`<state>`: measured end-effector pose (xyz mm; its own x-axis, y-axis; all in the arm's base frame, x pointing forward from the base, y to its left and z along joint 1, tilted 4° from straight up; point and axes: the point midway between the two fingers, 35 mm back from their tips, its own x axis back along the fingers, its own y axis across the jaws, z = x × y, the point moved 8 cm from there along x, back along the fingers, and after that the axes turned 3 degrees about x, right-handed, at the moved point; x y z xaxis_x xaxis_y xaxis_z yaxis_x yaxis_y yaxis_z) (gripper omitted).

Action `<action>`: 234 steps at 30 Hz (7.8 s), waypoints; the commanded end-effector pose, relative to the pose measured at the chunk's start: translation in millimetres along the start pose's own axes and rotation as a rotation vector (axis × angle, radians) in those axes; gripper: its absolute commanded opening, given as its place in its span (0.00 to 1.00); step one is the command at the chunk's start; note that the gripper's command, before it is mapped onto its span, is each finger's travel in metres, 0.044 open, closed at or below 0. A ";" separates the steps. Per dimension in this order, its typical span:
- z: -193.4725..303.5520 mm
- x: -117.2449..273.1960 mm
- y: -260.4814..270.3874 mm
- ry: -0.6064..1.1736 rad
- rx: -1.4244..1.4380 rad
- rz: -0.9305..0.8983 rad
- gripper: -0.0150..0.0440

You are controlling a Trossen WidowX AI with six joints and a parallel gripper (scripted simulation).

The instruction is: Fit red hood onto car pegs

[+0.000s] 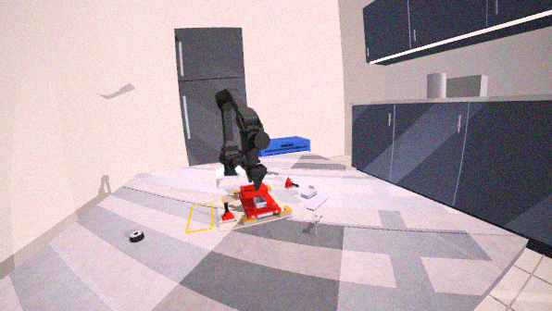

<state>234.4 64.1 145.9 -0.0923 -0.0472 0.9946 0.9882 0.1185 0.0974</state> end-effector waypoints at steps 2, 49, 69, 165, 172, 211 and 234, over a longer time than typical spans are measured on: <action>0.0 -4.0 -1.7 0.002 -0.005 0.008 1.00; 0.1 -17.9 0.1 0.000 0.000 0.000 0.88; 0.0 -0.2 0.1 0.000 0.000 0.001 0.25; -13.3 6.1 96.0 0.003 1.523 -0.005 0.25; -13.3 6.1 95.4 0.003 1.523 -0.005 0.25; -13.7 -0.5 94.5 0.003 1.523 -0.005 0.25; -13.5 -5.6 94.6 0.003 1.523 -0.005 0.25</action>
<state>330.4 62.2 150.4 -0.0946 -0.0517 0.9942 -0.0744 0.9962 0.0448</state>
